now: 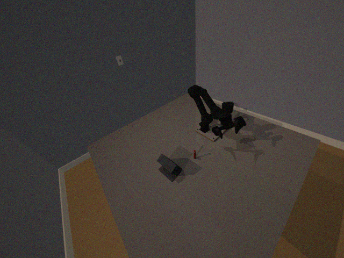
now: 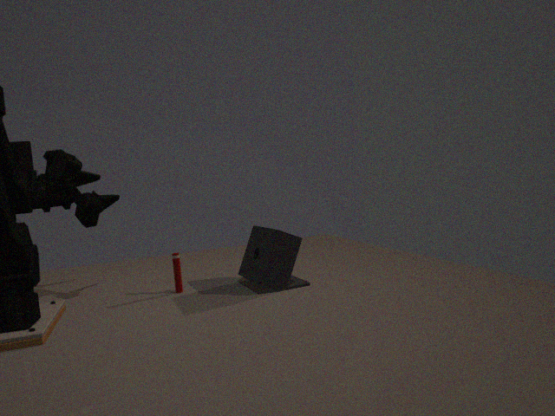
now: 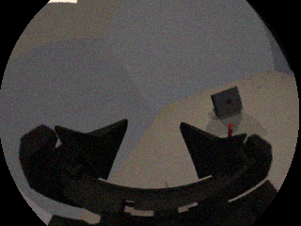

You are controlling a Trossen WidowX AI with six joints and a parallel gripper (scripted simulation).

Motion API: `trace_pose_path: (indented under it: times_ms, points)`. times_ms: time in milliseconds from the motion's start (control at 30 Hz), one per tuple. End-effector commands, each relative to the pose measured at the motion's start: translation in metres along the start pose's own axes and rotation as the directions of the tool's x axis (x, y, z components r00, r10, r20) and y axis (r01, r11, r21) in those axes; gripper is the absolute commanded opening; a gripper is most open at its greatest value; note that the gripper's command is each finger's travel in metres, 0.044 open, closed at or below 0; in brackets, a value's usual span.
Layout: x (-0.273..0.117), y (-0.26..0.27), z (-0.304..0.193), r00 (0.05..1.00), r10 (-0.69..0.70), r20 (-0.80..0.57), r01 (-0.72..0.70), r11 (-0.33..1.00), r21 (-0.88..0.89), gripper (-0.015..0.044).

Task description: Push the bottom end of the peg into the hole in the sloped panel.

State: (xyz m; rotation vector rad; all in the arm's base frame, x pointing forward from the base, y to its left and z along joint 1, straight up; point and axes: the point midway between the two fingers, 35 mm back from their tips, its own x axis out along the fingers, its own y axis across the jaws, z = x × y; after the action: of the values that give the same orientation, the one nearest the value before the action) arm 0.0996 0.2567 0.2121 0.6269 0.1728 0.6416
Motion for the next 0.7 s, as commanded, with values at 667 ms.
trace_pose_path:
  times_ms: [667]
  points:
    - [0.056,-0.013,-0.011,0.98,-0.154,-0.129,0.129,0.975,-0.181,0.044]
